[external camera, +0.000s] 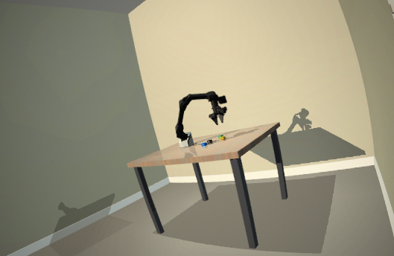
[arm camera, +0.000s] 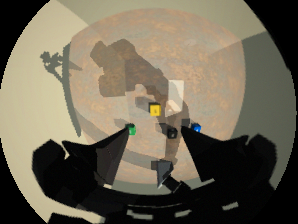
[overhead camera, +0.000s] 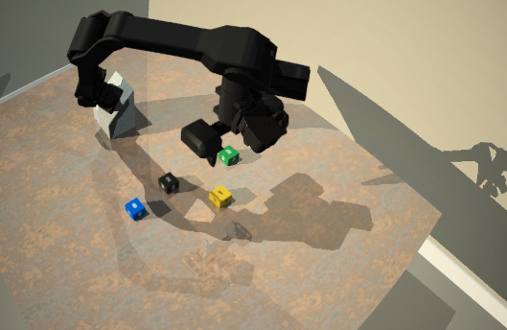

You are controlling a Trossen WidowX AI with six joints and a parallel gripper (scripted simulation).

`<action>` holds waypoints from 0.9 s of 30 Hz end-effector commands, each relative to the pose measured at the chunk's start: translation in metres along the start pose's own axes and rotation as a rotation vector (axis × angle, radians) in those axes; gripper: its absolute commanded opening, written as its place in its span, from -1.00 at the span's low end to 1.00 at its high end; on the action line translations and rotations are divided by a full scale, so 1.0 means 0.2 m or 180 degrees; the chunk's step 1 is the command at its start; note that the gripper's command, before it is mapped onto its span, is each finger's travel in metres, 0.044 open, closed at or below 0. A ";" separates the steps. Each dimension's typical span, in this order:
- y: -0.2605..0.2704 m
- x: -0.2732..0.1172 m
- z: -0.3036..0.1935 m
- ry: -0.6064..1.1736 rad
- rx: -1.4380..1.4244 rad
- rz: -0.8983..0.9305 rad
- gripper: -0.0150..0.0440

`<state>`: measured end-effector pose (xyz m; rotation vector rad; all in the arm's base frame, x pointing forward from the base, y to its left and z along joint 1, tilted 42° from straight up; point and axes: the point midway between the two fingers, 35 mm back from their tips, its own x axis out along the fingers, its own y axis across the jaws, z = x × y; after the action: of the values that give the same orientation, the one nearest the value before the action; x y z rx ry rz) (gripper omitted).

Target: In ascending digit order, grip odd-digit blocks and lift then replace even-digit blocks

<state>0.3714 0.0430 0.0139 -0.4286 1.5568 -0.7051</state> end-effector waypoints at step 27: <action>-0.01 0.45 0.01 -0.0010 -0.0017 -0.0027 0.86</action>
<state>0.3640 -0.0112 -0.0468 -0.4309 1.5499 -0.7040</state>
